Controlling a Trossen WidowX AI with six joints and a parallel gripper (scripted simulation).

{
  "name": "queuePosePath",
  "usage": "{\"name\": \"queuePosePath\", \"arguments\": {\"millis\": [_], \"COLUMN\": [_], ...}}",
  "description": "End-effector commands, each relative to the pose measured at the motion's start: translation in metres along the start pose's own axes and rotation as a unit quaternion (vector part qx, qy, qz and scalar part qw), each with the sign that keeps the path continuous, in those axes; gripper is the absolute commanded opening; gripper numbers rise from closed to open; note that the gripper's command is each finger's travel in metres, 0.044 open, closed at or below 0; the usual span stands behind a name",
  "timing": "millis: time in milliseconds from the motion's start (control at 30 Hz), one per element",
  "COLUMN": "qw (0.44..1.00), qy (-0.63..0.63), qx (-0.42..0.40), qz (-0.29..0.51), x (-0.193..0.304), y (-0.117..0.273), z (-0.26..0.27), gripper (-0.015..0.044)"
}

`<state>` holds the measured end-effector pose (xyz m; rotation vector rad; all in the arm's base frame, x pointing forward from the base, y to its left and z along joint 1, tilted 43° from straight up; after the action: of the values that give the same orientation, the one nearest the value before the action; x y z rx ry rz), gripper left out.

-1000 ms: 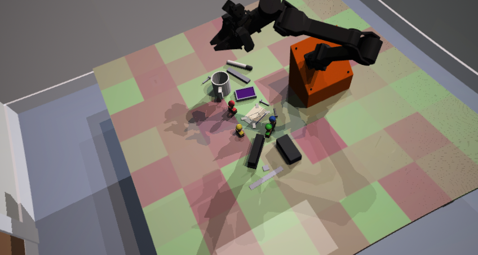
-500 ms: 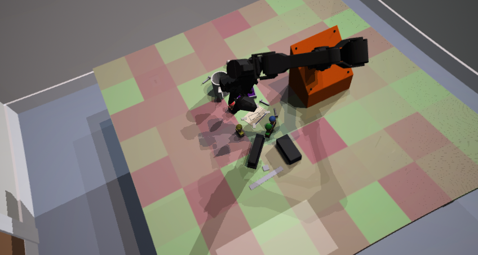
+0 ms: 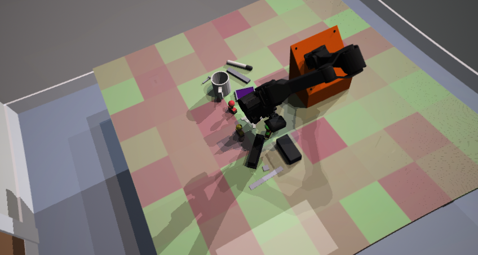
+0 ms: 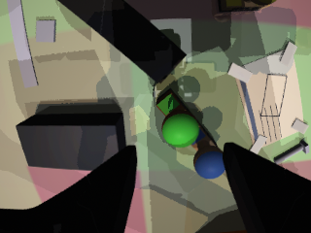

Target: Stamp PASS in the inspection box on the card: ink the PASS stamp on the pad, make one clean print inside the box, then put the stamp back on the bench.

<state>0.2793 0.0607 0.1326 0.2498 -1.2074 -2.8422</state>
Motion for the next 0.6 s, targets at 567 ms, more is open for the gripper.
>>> {"name": "queuePosePath", "arguments": {"millis": [567], "qw": [1.000], "qy": [0.002], "qx": [0.003], "qz": [0.014], "x": [0.005], "y": [-0.024], "z": [-0.003], "gripper": [0.0224]}}
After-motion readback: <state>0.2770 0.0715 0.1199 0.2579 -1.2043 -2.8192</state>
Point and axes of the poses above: the point midway between the two fingers, 35 mm back from their tips, its own y axis back along the fingers, its own z axis across the jaws, x = y × z, the point moved 10 cm from there along y, back along the fingers, and after that the axes turned 7 degrees about y, right-handed, at the moved point
